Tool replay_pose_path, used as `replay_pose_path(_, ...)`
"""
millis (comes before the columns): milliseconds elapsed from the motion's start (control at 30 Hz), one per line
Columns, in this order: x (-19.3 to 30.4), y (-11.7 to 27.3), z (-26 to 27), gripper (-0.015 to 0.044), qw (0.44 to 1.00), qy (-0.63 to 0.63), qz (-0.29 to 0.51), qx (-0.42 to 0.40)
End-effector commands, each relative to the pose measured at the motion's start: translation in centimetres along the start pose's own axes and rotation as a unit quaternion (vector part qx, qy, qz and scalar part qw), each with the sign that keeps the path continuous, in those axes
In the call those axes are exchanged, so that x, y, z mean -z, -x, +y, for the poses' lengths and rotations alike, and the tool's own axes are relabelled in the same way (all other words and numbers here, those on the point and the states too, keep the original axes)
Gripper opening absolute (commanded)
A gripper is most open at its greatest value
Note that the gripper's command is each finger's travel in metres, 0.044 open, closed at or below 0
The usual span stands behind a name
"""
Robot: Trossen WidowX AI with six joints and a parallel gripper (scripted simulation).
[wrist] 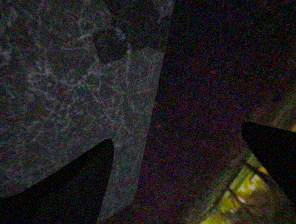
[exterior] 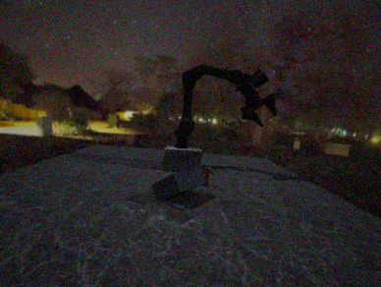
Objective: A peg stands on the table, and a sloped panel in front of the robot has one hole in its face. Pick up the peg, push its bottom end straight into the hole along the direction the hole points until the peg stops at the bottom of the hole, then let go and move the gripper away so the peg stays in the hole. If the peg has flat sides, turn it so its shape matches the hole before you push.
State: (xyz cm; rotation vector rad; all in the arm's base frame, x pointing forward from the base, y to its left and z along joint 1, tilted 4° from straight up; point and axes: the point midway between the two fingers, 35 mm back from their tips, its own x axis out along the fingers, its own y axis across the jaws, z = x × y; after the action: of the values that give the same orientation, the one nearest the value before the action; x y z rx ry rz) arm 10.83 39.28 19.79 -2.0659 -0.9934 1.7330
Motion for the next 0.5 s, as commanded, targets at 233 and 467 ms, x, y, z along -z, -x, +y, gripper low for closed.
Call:
replay_pose_path(233, 3.6, -1.2, 6.1, 0.044, 0.994, -0.074, 0.018, -0.077)
replay_pose_path(467, 5.5, -1.6, 9.9, 0.044, 0.985, -0.119, 0.024, -0.121)
